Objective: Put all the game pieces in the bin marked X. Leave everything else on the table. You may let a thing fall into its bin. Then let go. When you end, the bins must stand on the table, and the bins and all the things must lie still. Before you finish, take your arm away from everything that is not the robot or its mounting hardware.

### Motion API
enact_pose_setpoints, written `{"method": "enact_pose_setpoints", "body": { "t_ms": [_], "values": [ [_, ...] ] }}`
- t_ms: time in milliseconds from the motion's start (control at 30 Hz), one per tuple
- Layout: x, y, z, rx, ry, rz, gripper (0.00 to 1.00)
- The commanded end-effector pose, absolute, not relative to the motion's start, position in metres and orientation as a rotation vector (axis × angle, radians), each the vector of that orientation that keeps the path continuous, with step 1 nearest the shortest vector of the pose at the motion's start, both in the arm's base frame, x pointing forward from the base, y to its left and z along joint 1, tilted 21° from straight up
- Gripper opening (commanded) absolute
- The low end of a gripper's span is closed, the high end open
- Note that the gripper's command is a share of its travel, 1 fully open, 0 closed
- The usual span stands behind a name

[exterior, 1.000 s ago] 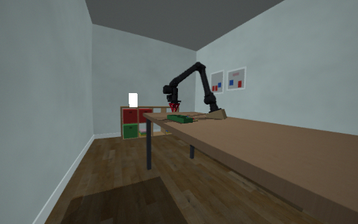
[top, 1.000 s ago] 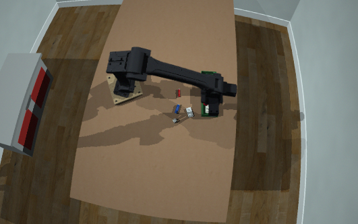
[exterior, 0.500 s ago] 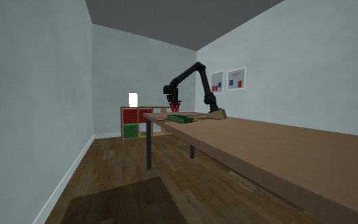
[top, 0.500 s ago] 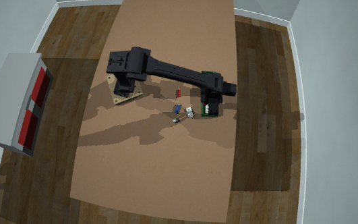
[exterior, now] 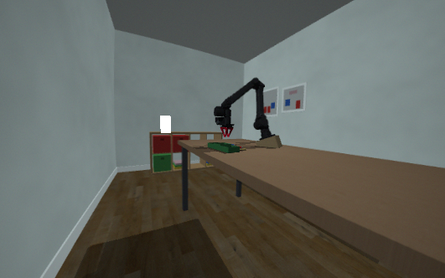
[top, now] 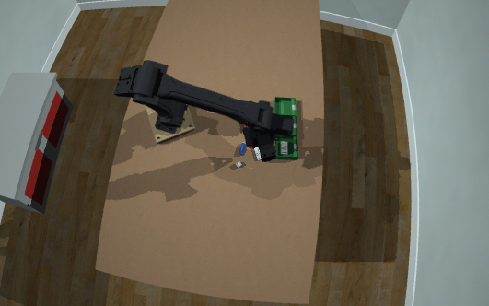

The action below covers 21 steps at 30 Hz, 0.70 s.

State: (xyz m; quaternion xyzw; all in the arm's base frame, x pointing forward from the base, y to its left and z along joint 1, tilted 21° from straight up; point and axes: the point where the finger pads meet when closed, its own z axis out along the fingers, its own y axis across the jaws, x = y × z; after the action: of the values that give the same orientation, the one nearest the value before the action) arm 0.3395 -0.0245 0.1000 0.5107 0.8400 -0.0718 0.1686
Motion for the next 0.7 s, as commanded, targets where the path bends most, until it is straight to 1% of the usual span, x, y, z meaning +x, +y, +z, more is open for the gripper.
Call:
{"method": "enact_pose_setpoints", "body": {
  "t_ms": [0, 33, 67, 167, 233, 400, 667],
  "values": [
    [0.348, -0.029, 0.108, 1.385, 2.404, -0.182, 0.39],
    [0.368, -0.028, 0.117, 1.382, 2.390, -0.168, 0.39],
    [0.369, -0.021, 0.117, 1.361, 2.401, -0.163, 0.39],
    [0.370, -0.016, 0.116, 1.350, 2.408, -0.164, 0.39],
    [0.360, -0.016, 0.106, 1.355, 2.428, -0.185, 0.39],
    [0.370, -0.015, 0.122, 1.348, 2.399, -0.155, 0.39],
    [0.370, -0.015, 0.120, 1.350, 2.408, -0.165, 0.39]
  ]
}}
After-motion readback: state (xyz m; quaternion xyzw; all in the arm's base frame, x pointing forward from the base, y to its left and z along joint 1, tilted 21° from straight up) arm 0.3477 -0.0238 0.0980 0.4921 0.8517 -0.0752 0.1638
